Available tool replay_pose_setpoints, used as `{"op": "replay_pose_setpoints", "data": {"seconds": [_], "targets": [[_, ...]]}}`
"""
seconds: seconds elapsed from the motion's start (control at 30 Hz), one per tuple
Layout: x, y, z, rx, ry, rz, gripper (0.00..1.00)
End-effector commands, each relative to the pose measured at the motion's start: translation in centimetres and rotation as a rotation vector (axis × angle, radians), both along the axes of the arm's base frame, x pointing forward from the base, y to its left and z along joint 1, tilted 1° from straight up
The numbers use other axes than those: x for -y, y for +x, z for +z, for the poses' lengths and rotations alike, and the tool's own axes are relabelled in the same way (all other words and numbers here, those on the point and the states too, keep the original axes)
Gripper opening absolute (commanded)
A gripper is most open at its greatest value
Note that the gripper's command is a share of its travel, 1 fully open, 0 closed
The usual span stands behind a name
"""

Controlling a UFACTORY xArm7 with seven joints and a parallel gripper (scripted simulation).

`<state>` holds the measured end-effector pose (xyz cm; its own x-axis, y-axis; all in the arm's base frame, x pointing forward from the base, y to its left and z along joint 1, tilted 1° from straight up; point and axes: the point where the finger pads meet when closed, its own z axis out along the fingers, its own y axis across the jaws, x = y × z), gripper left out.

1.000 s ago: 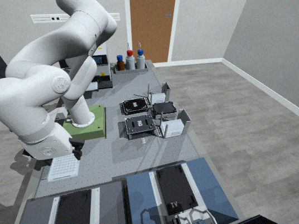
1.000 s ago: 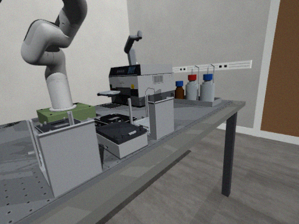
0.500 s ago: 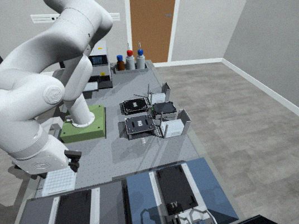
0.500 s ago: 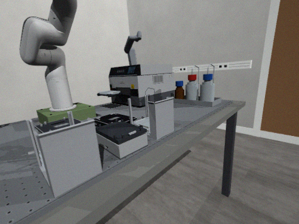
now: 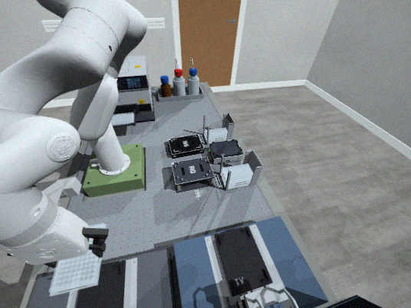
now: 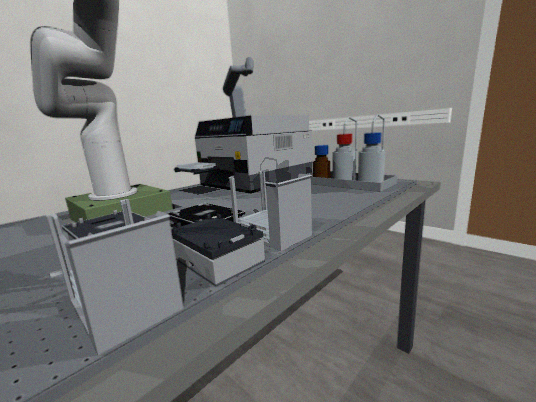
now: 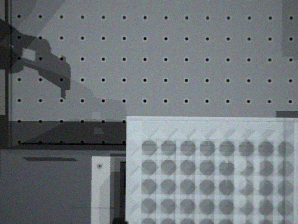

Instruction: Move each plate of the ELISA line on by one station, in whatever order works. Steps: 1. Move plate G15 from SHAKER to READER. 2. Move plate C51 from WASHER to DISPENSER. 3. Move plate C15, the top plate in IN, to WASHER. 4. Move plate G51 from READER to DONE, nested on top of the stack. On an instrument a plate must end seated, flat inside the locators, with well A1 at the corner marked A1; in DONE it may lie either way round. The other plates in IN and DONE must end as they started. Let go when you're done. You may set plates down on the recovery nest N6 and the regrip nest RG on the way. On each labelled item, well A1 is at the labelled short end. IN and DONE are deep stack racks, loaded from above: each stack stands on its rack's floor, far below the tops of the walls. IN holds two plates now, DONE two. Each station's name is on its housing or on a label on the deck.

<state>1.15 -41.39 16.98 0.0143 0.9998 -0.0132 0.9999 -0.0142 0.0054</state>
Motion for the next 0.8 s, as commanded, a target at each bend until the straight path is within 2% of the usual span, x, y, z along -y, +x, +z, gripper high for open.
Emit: {"op": "replay_pose_setpoints", "data": {"seconds": [0.0, 0.53, 0.77], "targets": [[1.5, -0.1, 0.0, -0.001, 0.001, -0.002, 0.00], [6.2, -0.4, 0.1, -0.001, 0.001, -0.002, 0.00], [6.2, -0.4, 0.1, -0.001, 0.001, -0.002, 0.00]]}}
